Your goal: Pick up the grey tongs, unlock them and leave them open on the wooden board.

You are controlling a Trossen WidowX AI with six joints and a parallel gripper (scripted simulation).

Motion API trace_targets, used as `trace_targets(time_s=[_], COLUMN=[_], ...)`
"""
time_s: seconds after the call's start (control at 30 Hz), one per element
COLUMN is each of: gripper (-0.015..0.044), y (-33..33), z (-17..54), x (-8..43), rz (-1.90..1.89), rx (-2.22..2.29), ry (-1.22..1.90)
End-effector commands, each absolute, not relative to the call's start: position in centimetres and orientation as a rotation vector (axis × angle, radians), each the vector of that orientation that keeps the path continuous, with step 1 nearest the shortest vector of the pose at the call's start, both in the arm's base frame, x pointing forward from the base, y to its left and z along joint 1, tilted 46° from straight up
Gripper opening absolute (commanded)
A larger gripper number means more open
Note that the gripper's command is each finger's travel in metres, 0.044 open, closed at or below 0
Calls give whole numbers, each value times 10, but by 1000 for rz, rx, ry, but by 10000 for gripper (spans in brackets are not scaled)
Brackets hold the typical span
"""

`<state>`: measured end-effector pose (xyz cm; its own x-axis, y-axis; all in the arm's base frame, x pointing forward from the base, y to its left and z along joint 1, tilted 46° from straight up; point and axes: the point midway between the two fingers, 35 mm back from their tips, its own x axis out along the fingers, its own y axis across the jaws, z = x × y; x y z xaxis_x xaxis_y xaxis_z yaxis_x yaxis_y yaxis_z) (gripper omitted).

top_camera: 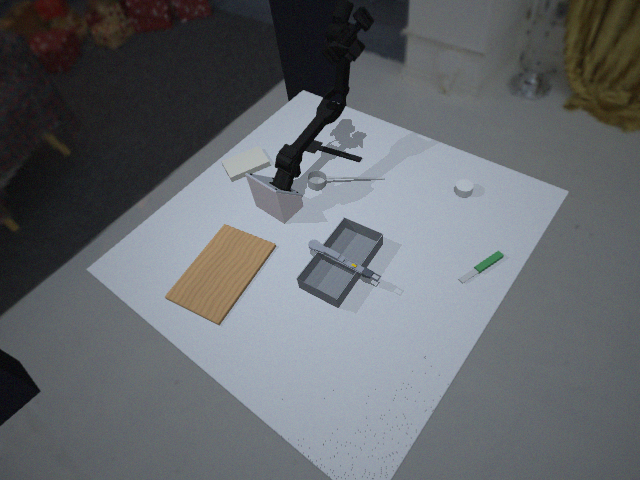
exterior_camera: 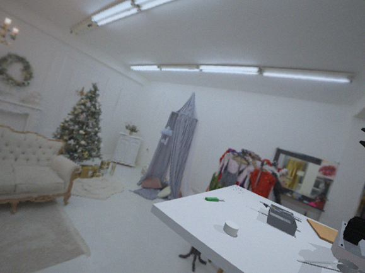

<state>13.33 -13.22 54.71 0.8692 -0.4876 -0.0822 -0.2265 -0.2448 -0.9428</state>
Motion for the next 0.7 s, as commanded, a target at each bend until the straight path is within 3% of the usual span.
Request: trace_targets(time_s=[0.0,0.17,0.67], gripper=[374,260,260], y=[-133,-139,-221], z=[547,541,455], x=[134,138,208], rz=[-268,-250,-94], rx=[-1828,-1796,-1221], ry=[536,526,480])
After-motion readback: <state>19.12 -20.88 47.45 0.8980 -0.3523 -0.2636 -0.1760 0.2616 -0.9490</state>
